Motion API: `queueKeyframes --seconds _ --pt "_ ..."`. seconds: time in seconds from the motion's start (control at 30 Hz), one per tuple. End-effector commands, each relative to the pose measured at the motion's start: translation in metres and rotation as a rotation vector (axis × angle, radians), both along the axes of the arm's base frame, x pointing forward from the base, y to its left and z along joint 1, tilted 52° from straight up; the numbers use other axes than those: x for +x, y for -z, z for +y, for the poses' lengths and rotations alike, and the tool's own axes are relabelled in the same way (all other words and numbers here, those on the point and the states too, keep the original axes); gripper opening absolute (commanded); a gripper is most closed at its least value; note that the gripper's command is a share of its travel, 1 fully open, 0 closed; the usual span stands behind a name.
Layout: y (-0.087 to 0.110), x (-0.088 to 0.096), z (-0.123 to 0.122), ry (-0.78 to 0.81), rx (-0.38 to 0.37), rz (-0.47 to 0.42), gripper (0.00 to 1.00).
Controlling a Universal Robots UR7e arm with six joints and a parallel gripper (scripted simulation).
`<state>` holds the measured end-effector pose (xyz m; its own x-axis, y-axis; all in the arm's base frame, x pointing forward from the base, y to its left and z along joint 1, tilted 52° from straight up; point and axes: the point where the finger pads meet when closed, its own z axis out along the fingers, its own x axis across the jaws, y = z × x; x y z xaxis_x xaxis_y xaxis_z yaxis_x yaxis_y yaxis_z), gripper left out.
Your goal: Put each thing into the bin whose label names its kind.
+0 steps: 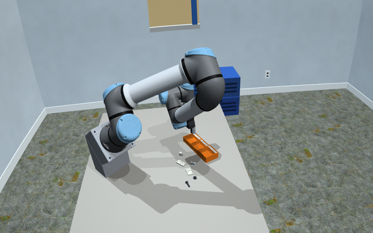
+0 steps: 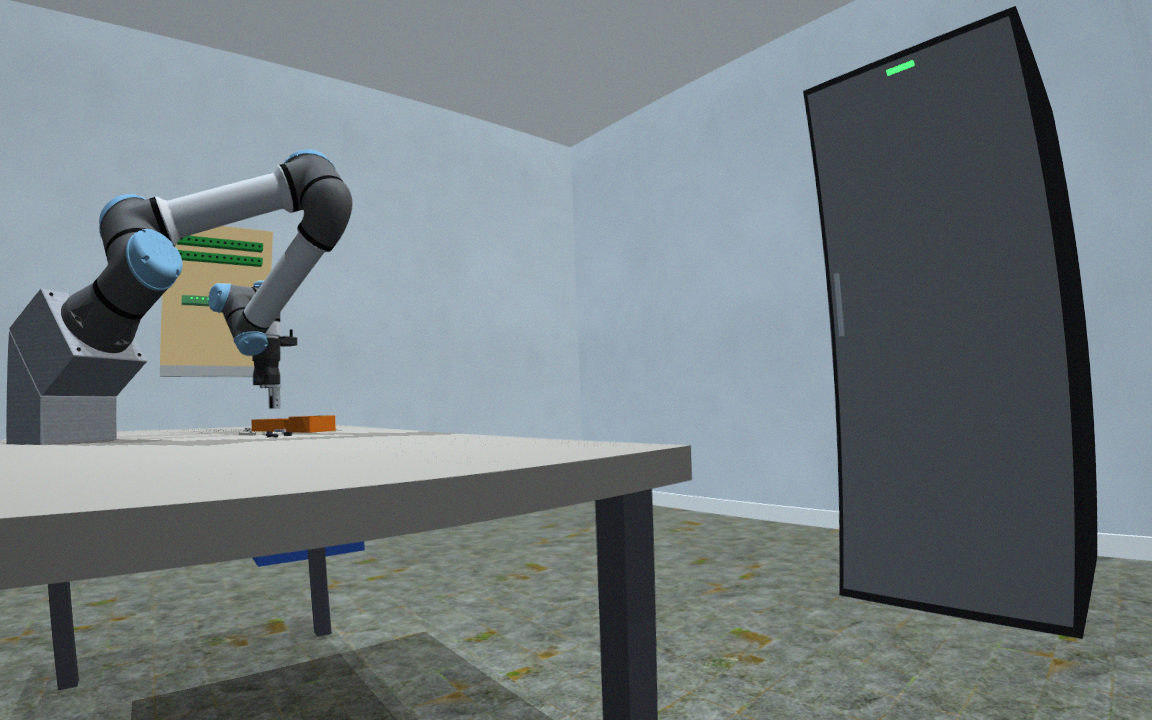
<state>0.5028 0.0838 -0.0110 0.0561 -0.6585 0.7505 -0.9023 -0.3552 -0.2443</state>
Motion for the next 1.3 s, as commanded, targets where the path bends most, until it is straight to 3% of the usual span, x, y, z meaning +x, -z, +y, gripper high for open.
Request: queueKeyframes --seconds 0.0,0.17,0.77,1.27 --pt "-0.006 -0.005 0.007 0.003 -0.001 0.002 0.31" --pt "-0.006 -0.004 0.006 0.005 0.0 0.001 0.31" --pt "-0.089 -0.059 0.096 0.003 0.002 -0.001 0.31" --pt "-0.087 -0.059 0.095 0.005 0.001 0.002 0.31"
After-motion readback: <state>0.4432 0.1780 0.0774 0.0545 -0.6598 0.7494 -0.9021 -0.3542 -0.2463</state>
